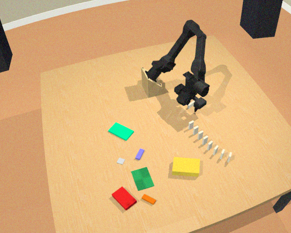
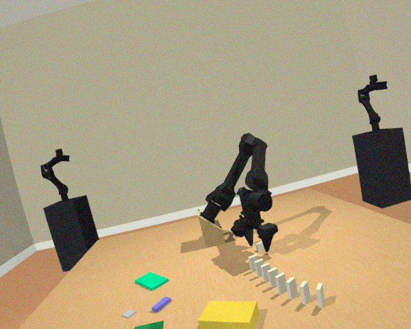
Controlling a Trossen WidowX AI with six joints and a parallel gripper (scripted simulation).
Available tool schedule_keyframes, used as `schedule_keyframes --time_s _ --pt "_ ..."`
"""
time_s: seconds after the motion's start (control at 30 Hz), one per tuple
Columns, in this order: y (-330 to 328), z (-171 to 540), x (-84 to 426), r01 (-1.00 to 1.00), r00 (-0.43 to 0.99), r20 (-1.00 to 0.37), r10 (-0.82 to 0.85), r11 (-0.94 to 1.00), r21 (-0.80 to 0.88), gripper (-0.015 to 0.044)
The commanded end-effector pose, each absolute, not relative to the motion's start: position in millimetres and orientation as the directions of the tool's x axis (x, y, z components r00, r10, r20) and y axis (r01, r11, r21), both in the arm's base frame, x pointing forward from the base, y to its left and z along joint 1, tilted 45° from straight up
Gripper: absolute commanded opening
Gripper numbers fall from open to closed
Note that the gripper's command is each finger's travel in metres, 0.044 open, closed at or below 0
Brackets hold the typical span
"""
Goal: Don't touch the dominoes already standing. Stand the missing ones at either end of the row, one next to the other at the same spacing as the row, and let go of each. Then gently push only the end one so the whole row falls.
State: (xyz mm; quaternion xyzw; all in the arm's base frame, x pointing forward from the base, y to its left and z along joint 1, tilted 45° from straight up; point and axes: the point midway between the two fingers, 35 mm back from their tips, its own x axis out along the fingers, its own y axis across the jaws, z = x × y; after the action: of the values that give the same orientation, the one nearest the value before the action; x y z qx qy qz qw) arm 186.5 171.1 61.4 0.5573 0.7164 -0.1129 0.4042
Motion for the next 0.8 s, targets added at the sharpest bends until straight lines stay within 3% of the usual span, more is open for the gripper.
schedule_keyframes --time_s 0.0,0.5,0.77 --pt "170.8 59.4 185.6 0.894 -0.053 -0.708 0.704 0.35 0.281 0.0414" --pt "170.8 59.4 185.6 0.894 -0.053 -0.708 0.704 0.35 0.281 0.0028" --pt "165.4 64.5 186.3 0.894 -0.053 -0.709 0.704 0.35 0.281 0.0028"
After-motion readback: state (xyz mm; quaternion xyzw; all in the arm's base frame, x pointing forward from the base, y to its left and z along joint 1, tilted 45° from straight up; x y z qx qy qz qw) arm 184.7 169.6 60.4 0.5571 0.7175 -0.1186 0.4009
